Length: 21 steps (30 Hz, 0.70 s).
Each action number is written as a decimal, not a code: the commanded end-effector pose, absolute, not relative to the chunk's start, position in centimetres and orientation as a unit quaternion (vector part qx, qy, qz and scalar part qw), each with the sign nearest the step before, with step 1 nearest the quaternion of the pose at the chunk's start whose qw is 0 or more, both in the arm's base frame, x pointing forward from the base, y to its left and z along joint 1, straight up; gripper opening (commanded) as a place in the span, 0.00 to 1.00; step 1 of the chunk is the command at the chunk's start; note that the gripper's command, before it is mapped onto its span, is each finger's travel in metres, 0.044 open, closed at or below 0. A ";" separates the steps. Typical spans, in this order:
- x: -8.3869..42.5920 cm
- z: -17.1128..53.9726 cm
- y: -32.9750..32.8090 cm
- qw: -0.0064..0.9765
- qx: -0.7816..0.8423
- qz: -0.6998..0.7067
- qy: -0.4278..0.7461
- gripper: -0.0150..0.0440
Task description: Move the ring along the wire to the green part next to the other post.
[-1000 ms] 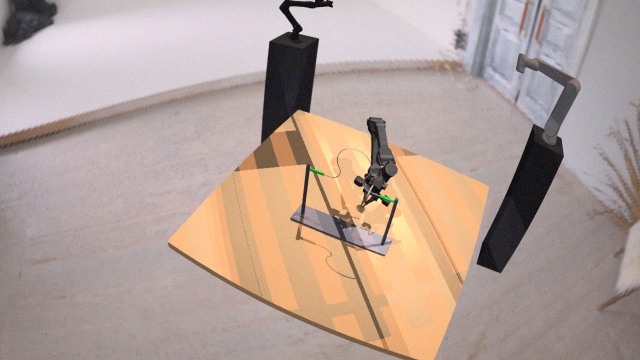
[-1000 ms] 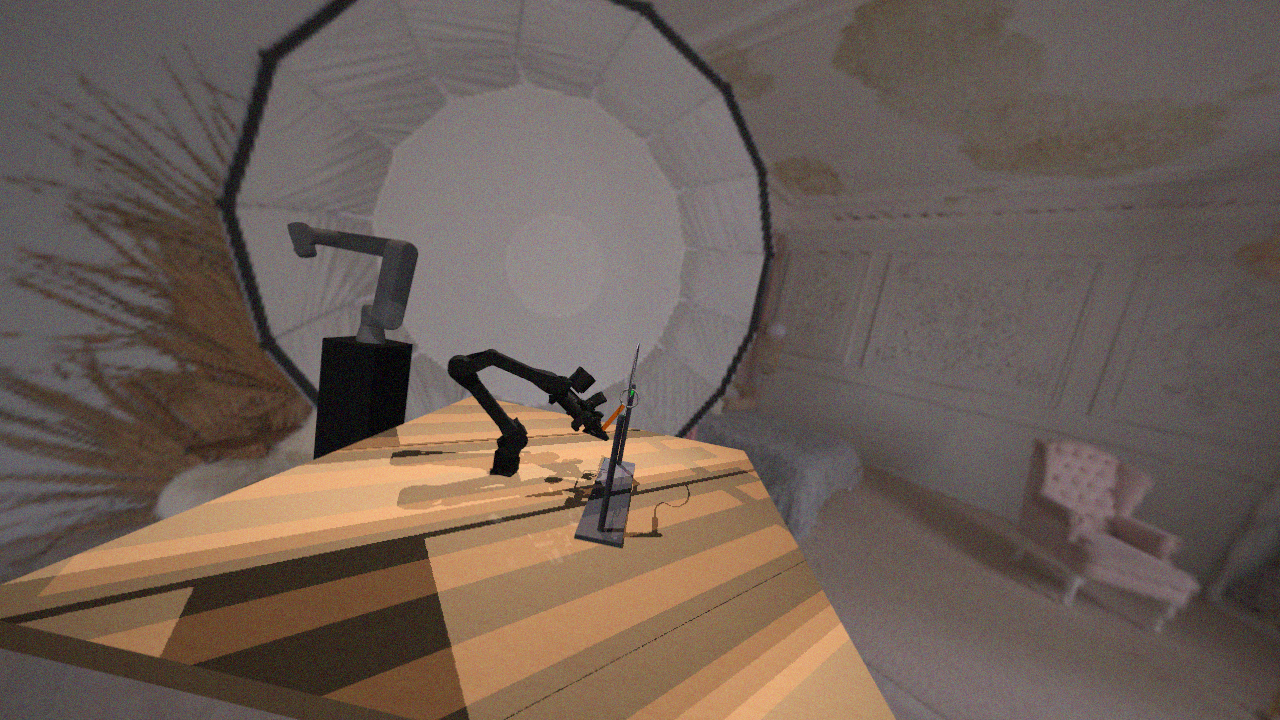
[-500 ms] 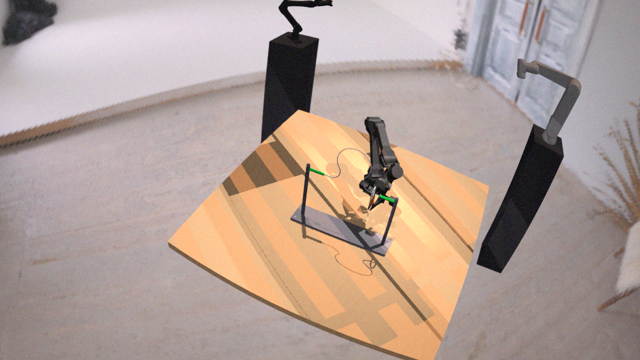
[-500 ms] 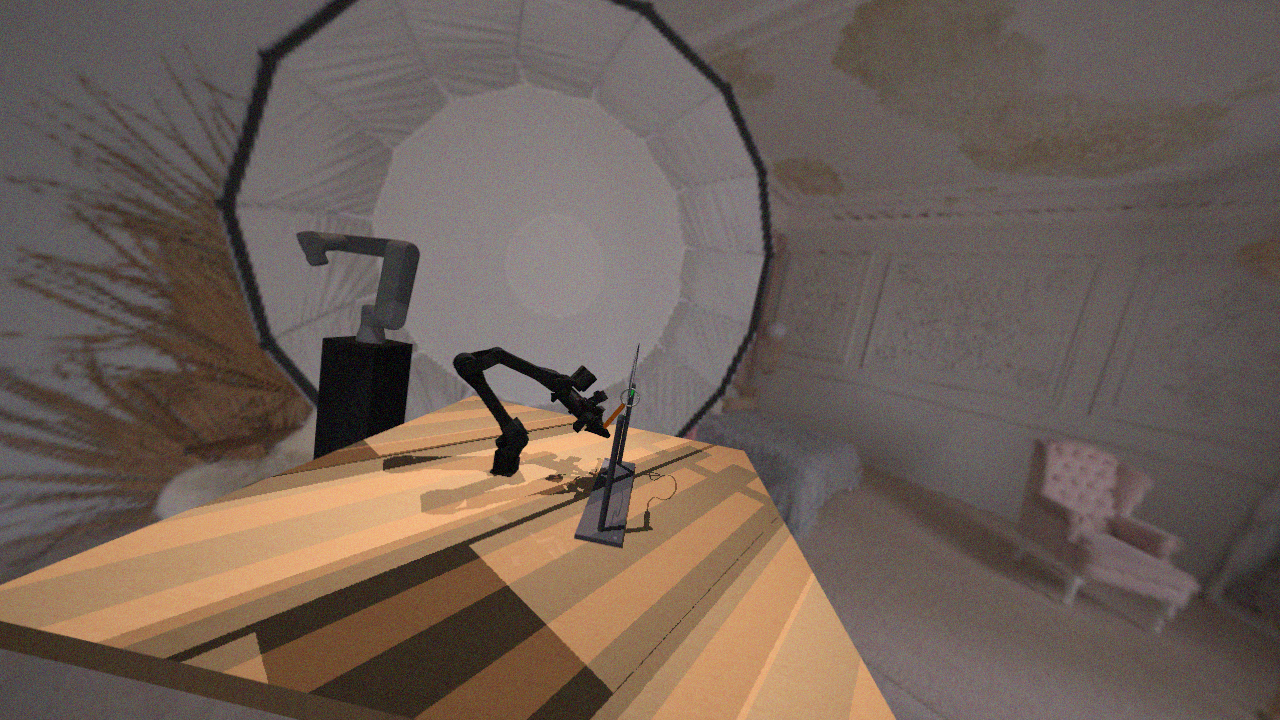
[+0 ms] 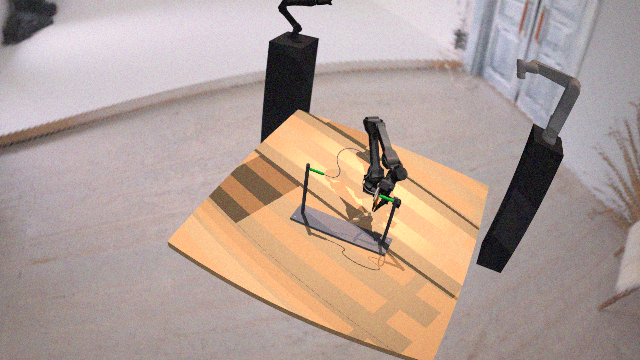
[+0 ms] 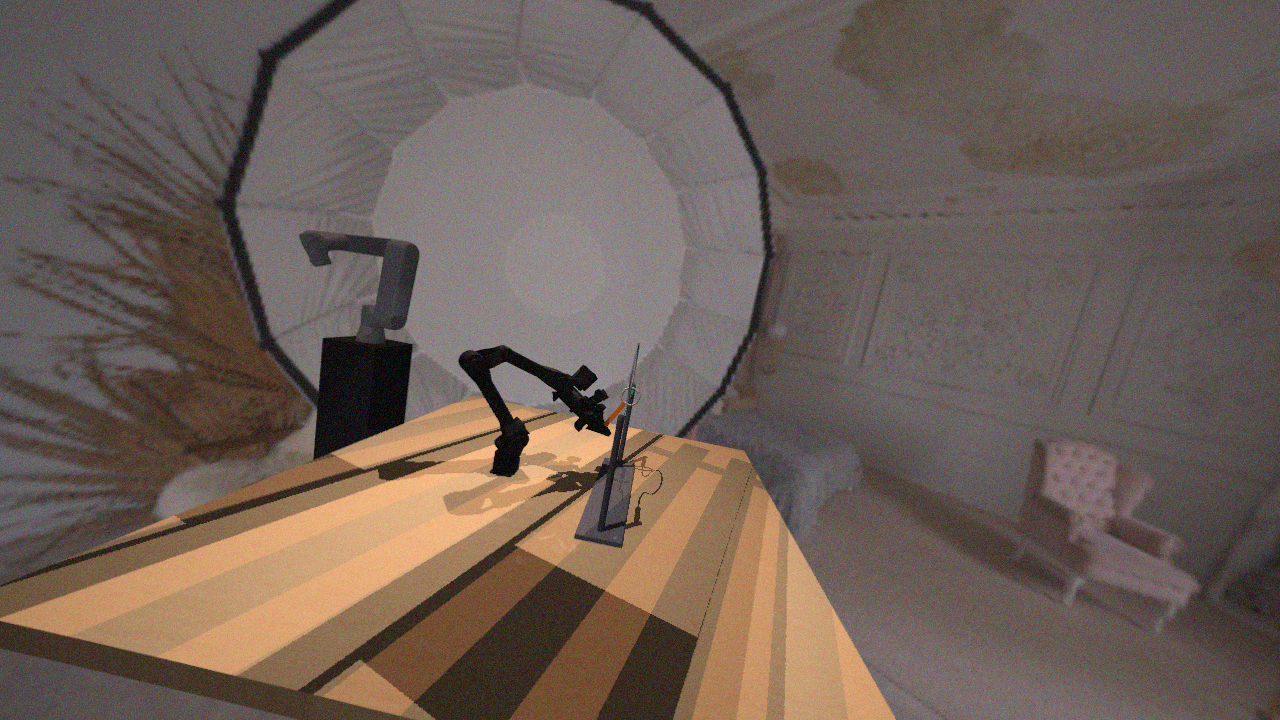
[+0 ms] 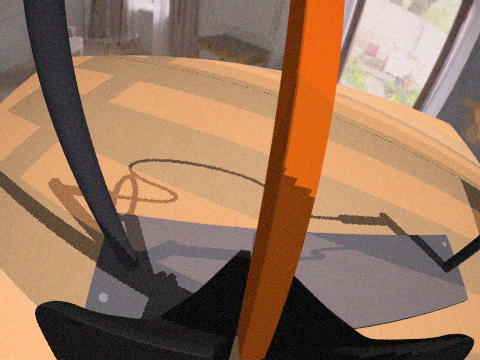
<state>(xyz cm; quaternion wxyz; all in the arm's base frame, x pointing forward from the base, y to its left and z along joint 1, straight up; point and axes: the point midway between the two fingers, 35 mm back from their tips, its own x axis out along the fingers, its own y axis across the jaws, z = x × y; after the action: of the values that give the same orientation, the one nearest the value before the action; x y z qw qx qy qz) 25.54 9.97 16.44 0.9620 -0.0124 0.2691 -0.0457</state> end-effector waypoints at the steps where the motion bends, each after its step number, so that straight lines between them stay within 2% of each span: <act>1: 25.6 16.4 10.4 0.962 -0.011 -0.048 0.269 0.00; 21: 25.5 16.4 12.4 0.962 -0.010 -0.048 0.267 0.00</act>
<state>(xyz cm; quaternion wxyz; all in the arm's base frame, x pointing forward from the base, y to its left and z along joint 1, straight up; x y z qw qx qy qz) 25.48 12.10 16.45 0.9624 -0.0107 0.2674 -0.0455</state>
